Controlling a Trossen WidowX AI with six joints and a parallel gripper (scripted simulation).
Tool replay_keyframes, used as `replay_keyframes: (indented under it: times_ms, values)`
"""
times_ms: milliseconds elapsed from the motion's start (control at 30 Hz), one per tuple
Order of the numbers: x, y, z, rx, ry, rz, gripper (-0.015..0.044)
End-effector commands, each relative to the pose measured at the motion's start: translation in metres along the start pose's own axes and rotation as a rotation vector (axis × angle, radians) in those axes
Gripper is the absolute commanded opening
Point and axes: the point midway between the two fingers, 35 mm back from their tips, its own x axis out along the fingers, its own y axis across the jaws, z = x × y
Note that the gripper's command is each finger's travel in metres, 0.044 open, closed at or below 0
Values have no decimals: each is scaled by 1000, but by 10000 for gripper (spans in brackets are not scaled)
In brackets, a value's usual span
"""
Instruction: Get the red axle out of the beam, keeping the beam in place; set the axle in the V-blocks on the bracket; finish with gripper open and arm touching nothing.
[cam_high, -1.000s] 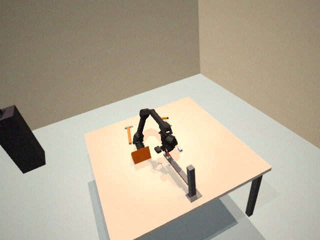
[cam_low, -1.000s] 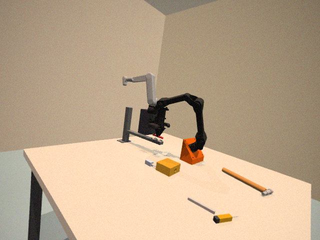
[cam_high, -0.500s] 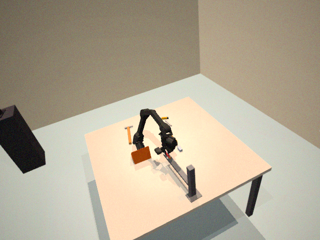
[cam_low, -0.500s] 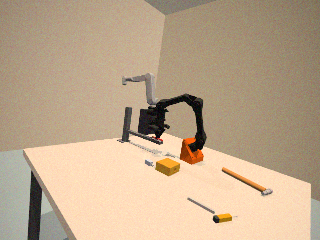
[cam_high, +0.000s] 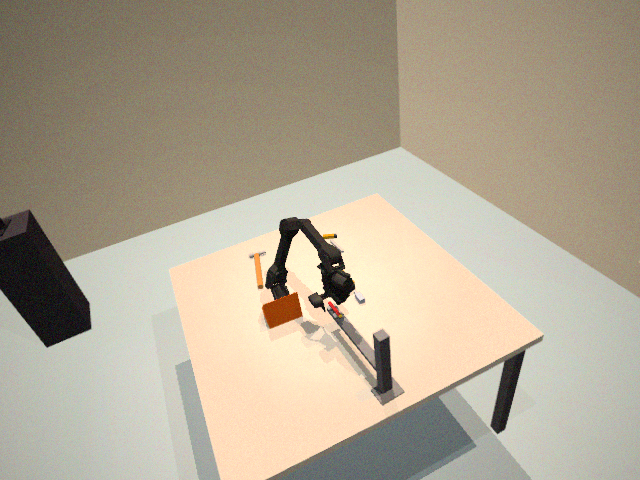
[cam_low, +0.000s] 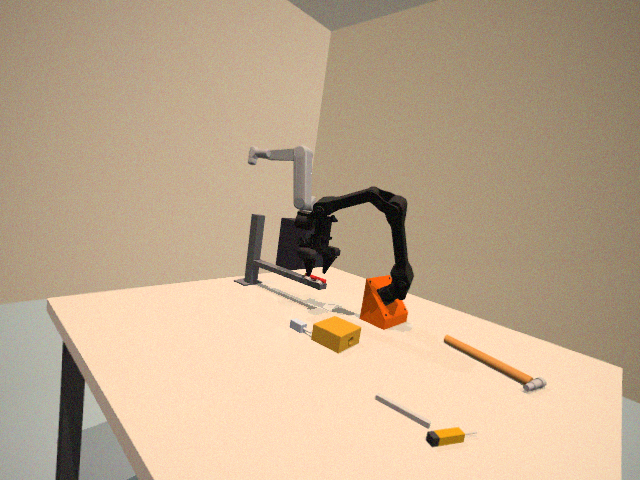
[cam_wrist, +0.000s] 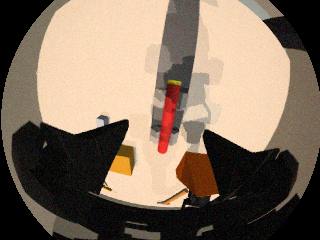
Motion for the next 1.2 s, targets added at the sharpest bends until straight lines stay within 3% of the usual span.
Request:
replay_keyframes:
  times_ms: [0,1167]
  values:
    - [-9,0,1,-4,-3,-3,440]
    - [-9,0,1,1,-2,1,440]
